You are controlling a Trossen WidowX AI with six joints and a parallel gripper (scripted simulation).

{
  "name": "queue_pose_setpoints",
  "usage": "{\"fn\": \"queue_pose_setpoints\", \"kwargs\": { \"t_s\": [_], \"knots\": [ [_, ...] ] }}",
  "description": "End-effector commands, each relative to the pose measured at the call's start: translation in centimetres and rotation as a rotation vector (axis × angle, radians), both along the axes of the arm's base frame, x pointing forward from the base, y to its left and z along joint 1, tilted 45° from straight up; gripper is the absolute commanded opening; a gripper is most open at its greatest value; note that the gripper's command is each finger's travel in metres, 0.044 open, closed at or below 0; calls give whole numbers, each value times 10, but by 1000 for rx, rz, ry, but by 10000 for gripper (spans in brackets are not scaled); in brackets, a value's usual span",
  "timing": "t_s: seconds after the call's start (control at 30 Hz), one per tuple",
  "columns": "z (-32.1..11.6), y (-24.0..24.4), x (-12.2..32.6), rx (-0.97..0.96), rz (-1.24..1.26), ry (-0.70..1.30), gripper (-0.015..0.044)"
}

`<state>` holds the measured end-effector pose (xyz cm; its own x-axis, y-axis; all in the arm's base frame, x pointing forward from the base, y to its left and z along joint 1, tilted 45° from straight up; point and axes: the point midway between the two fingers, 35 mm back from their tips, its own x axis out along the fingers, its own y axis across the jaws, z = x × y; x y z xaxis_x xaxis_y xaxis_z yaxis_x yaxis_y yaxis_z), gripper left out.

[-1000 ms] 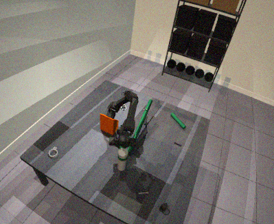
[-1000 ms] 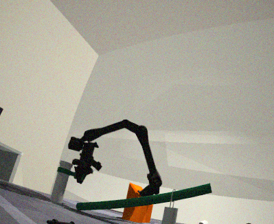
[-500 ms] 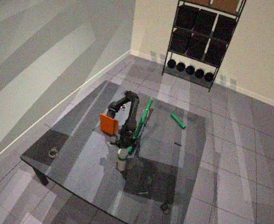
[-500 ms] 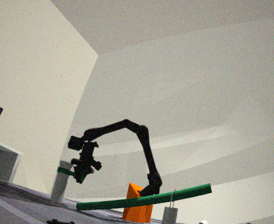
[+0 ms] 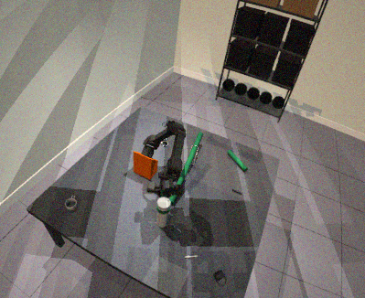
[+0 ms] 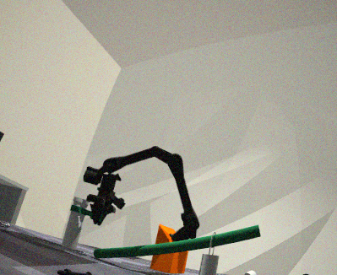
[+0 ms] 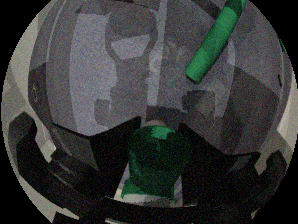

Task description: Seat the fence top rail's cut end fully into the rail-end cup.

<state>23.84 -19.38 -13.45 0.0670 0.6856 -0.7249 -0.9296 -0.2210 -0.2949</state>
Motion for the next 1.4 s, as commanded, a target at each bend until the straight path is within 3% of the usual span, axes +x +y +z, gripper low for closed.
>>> {"fn": "queue_pose_setpoints", "kwargs": {
  "t_s": [0.0,1.37],
  "knots": [
    [2,2,6,7,-30,20,0],
    [5,4,20,18,-146,129,0]
  ]
}}
